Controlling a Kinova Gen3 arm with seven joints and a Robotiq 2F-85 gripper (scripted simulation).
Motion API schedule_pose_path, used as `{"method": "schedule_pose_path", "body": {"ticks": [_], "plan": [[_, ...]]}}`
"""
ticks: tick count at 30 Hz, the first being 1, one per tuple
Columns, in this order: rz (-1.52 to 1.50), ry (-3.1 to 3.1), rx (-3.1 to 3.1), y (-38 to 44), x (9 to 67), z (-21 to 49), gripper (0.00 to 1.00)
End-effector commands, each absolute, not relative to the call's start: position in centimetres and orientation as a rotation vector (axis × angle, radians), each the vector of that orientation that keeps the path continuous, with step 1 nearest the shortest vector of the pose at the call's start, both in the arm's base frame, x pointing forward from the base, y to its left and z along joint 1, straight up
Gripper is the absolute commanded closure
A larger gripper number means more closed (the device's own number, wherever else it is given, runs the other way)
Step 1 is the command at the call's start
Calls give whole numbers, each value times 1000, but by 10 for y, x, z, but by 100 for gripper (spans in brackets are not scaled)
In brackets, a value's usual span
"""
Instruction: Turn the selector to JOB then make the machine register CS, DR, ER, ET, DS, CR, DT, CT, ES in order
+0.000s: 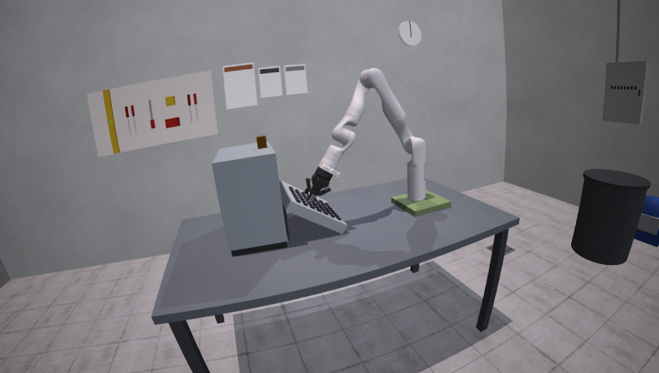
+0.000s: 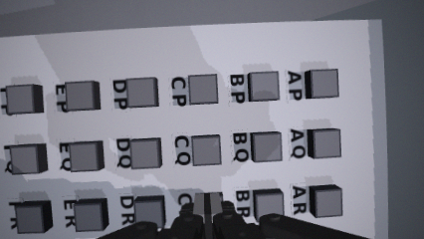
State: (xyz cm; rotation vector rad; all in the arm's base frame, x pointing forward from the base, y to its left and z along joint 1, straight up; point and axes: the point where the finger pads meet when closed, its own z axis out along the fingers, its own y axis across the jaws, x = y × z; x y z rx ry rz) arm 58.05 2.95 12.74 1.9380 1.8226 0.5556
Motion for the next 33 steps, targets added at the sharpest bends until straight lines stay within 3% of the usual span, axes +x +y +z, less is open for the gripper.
{"method": "schedule_pose_path", "body": {"ticks": [1, 33], "plan": [[557, 1822, 1937, 30, 581, 129, 90], [557, 1822, 1937, 31, 563, 155, 90]]}}
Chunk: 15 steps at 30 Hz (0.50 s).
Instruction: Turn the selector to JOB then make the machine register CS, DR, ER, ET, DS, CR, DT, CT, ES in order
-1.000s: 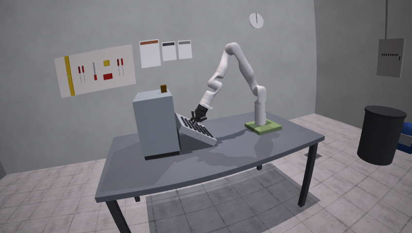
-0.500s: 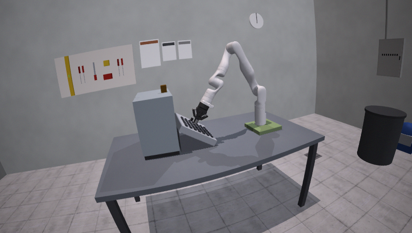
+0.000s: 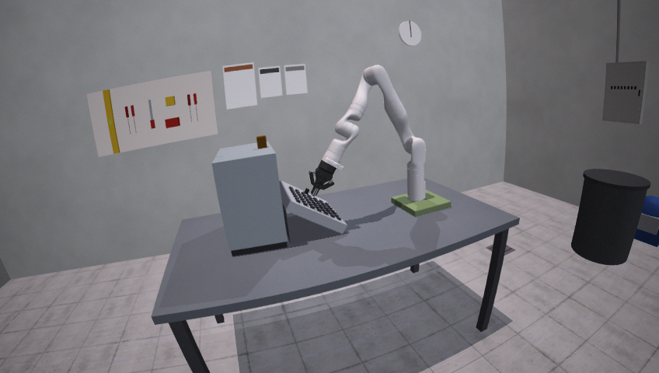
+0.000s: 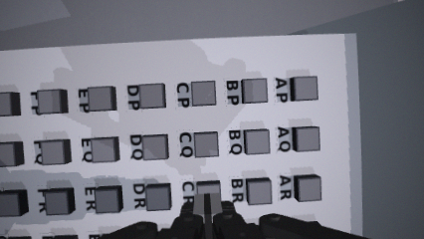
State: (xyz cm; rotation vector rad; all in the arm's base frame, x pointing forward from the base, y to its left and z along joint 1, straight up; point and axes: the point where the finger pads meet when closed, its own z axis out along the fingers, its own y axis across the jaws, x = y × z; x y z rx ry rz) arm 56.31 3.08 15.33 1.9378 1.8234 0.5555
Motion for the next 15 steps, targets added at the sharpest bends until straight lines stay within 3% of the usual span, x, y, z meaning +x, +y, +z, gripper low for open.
{"method": "schedule_pose_path", "body": {"ticks": [1, 15], "plan": [[557, 1822, 1937, 31, 563, 155, 90], [557, 1822, 1937, 59, 590, 171, 90]]}}
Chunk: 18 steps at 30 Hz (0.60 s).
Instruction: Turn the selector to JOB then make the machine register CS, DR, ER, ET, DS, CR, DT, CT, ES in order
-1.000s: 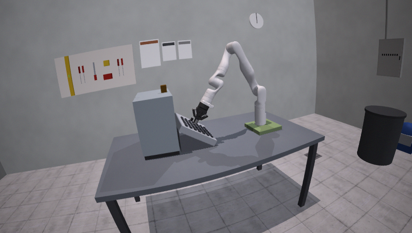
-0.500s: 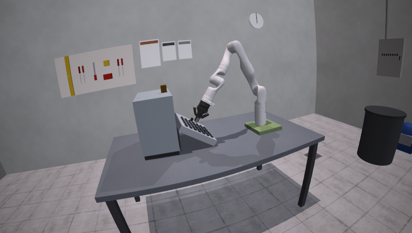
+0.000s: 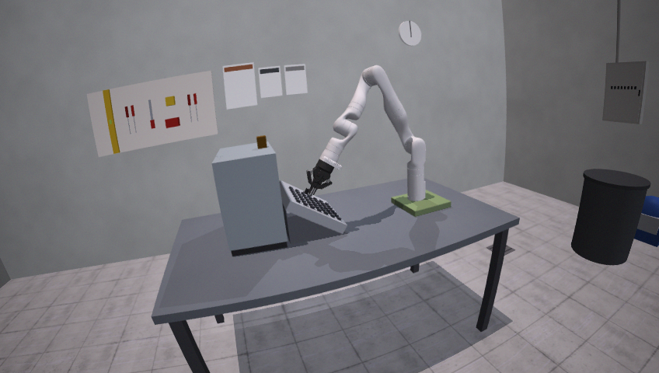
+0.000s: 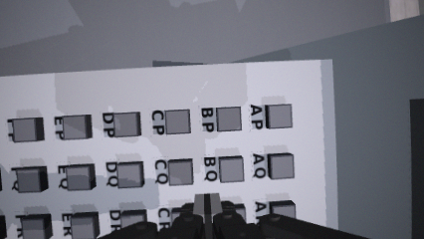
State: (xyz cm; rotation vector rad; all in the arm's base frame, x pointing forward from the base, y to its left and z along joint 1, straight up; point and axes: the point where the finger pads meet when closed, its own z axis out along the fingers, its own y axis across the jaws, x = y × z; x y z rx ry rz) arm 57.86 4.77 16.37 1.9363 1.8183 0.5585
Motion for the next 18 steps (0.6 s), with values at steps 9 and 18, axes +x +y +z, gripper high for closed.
{"method": "schedule_pose_path", "body": {"ticks": [9, 18], "plan": [[557, 1822, 1937, 63, 594, 173, 90], [557, 1822, 1937, 62, 600, 165, 90]]}}
